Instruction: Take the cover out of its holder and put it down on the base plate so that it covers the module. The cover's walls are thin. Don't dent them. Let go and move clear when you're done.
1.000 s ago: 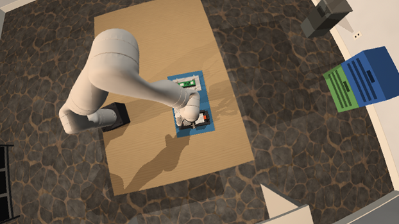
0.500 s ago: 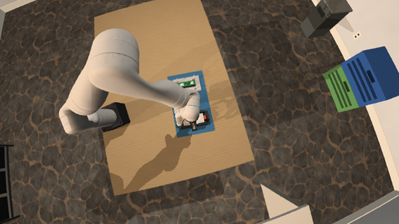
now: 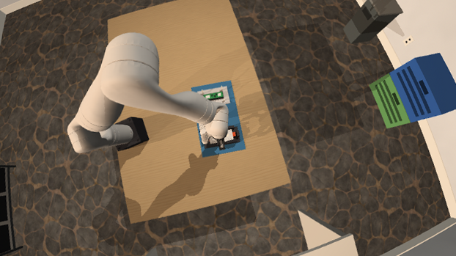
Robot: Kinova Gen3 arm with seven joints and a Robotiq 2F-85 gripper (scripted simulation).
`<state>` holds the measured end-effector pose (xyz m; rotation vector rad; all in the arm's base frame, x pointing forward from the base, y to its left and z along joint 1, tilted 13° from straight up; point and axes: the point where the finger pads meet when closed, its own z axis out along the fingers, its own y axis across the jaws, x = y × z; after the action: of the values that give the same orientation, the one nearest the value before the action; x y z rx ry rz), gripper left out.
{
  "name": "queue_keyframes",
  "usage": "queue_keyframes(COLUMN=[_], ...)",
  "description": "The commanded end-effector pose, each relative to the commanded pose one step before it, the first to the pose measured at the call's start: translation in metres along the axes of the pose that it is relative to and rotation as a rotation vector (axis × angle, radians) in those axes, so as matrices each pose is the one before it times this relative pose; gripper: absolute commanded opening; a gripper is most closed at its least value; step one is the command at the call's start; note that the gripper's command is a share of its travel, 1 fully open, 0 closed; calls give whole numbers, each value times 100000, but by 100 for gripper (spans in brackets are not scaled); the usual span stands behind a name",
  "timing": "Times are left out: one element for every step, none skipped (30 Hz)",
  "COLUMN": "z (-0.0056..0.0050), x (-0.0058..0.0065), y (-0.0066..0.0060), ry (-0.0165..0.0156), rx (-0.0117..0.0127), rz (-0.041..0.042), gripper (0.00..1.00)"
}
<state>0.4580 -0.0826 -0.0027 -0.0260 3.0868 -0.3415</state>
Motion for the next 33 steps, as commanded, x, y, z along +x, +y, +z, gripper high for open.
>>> queue_keyframes(z=[427, 496, 496, 496, 496, 496, 497, 497, 497, 497, 0, 0, 0, 0, 0, 0, 0, -105, 104, 104, 104, 104, 104, 104, 104, 104, 104, 0, 0, 0, 0, 0, 0], x=[-121, -58, -57, -56, -56, -55, -54, -54, -53, -52, 0, 0, 0, 0, 0, 0, 0, -125, 14, 13, 13, 13, 13, 13, 13, 13, 13, 0, 0, 0, 0, 0, 0], y=[25, 22, 22, 22, 22, 22, 22, 22, 21, 21, 0, 0, 0, 0, 0, 0, 0, 73, -9, -9, -9, -9, -9, -9, -9, -9, -9, 0, 0, 0, 0, 0, 0], ry=[-312, -138, -138, -138, -138, -138, -138, -138, -138, -138, 0, 0, 0, 0, 0, 0, 0, -370, 40, 40, 40, 40, 40, 40, 40, 40, 40, 0, 0, 0, 0, 0, 0], rx=[-42, -27, -27, -27, -27, -27, -27, -27, -27, -27, 0, 0, 0, 0, 0, 0, 0, -71, 8, 8, 8, 8, 8, 8, 8, 8, 8, 0, 0, 0, 0, 0, 0], rz=[-13, -15, -15, -15, -15, -15, -15, -15, -15, -15, 0, 0, 0, 0, 0, 0, 0, -104, 11, 11, 11, 11, 11, 11, 11, 11, 11, 0, 0, 0, 0, 0, 0], gripper=[100, 100, 100, 100, 100, 100, 100, 100, 100, 100, 100, 100, 100, 100, 100, 100, 100, 100, 100, 100, 100, 100, 100, 100, 100, 100, 100, 100, 100, 100, 100, 100, 100])
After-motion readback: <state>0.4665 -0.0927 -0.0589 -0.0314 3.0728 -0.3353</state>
